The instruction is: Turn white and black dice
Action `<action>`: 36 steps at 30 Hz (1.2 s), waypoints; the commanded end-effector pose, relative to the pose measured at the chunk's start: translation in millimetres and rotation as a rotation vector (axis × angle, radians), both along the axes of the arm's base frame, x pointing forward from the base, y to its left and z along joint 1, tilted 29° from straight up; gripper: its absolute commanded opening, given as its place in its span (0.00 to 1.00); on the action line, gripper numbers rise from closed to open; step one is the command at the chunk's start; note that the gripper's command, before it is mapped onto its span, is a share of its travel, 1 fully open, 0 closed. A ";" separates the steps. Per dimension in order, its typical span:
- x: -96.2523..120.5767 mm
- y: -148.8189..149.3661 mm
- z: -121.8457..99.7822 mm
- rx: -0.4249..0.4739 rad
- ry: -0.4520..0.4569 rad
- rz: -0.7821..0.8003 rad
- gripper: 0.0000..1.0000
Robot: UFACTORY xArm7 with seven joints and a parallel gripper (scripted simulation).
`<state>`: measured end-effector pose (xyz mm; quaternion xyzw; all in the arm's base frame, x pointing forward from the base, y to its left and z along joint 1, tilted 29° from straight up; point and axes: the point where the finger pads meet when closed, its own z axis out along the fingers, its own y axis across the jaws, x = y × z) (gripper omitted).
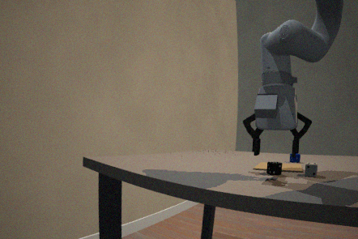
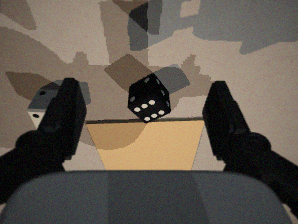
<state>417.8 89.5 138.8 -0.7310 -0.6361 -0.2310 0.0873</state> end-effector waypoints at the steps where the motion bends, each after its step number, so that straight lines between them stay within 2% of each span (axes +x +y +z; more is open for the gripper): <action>1: 1.2 -0.8 1.0 0.000 -0.003 -0.002 1.00; 30: 1.1 -1.0 1.4 0.000 -0.003 -0.002 1.00; 36: -3.1 -8.7 17.4 0.000 -0.003 -0.002 1.00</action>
